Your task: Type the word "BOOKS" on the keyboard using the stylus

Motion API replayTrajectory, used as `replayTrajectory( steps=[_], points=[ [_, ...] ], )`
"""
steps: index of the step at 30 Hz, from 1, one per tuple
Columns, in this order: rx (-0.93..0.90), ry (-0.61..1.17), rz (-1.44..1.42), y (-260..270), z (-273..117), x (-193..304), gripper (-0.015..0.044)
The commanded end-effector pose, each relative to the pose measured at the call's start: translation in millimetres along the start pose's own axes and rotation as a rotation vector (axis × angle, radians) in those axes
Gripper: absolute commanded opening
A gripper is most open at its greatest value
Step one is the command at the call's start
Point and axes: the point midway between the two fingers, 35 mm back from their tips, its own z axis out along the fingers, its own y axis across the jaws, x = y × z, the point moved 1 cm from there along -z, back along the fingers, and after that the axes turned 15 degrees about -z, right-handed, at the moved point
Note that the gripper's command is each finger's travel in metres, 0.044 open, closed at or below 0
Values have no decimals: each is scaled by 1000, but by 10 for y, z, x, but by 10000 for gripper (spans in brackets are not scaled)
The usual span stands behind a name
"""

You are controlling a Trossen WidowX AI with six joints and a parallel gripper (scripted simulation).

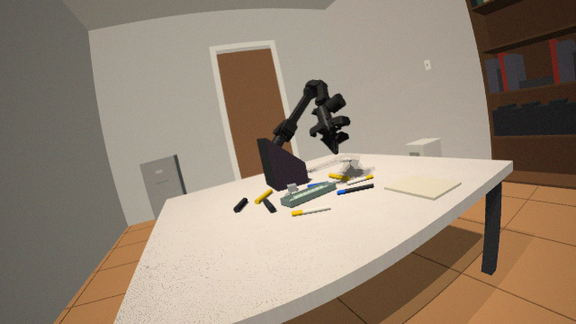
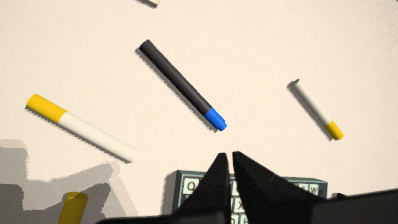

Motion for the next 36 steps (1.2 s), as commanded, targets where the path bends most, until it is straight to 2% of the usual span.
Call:
replayTrajectory(
  steps=[1,6,8,23,29,36],
  points=[
    [-168,136,101,48,346,343,0],
    [-377,291,269,180,693,813,0],
    [-405,310,295,200,731,876,0],
    [-404,310,295,182,737,887,0],
    [-402,311,293,-341,888,1256,0],
    [-402,310,293,-358,892,1271,0]
  ],
)
